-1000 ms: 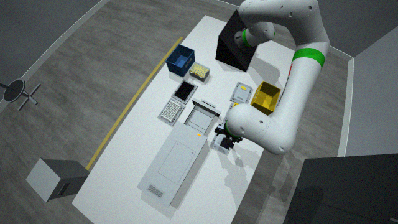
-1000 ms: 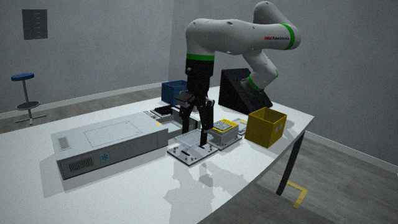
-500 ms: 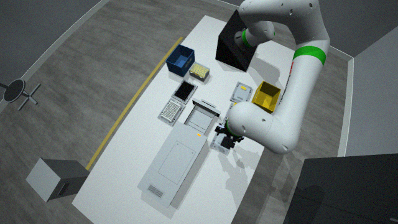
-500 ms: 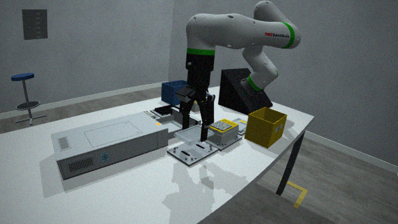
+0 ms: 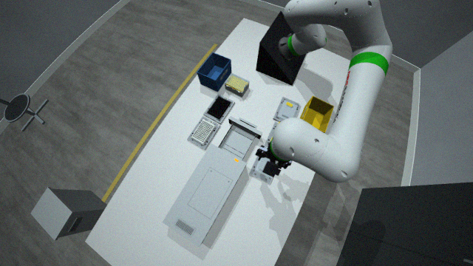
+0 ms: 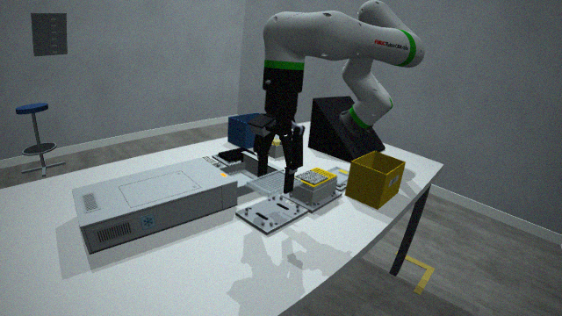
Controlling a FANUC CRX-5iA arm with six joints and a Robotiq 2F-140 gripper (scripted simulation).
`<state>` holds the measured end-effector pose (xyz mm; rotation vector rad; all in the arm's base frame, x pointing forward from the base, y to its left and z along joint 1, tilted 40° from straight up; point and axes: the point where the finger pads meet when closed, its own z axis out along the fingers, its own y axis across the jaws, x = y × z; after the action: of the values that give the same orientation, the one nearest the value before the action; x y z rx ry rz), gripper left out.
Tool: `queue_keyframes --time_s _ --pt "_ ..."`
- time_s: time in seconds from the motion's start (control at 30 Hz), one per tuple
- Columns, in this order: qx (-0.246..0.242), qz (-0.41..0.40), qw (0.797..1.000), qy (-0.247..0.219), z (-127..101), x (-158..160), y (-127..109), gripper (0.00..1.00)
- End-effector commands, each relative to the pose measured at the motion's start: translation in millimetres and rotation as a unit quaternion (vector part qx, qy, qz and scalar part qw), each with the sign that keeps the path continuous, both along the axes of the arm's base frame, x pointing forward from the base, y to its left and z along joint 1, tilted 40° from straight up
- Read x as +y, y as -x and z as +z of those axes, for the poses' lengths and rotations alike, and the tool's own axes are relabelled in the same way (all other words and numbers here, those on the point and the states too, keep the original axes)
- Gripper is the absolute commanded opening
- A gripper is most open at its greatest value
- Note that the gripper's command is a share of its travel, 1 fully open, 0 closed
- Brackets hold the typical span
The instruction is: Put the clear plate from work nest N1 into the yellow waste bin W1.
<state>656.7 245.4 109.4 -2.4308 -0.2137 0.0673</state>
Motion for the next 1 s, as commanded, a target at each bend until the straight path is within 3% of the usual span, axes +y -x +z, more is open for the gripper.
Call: queue_keyframes --time_s 0.0,0.97 --pt "-0.001 0.000 1.000 0.000 3.4 -2.9 -0.9 0.10" --pt "-0.001 0.000 1.000 0.000 30.9 -25.9 -4.6 0.10"
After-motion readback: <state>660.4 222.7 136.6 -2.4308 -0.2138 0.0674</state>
